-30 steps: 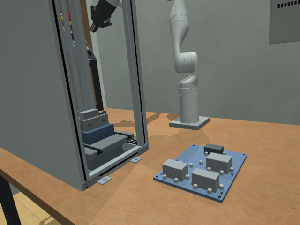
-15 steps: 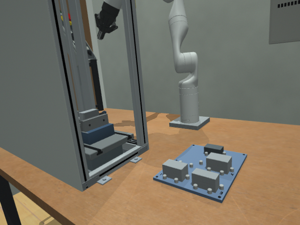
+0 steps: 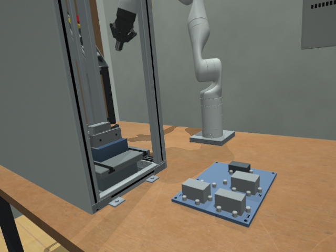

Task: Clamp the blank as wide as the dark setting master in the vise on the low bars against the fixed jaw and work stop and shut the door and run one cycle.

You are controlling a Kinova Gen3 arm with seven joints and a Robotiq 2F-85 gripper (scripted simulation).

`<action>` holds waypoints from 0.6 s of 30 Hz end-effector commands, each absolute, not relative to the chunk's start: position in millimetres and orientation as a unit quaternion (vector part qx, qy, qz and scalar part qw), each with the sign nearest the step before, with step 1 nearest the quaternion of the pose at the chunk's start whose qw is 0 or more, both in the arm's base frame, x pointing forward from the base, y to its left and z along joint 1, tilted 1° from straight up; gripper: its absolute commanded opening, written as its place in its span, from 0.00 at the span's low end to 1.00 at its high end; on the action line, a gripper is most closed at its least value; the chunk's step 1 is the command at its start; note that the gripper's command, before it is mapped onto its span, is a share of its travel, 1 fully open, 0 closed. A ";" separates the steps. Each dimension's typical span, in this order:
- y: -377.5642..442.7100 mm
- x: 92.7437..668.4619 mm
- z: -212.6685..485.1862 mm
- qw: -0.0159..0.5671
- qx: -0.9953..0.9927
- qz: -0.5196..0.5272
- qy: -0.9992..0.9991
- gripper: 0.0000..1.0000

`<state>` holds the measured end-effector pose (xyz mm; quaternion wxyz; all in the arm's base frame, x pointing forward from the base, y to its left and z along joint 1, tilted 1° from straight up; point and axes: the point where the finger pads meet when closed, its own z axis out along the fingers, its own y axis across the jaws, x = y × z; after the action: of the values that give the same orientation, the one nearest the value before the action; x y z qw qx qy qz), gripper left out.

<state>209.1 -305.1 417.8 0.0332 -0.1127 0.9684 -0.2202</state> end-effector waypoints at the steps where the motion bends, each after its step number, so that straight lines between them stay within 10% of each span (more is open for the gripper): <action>1: -296.0 202.9 402.1 0.027 -0.113 -0.177 0.977 0.10; 18: -296.0 202.8 402.0 0.013 -0.116 -0.063 0.991 0.10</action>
<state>203.0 -295.8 402.3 0.0248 -0.1148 0.9854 -0.1228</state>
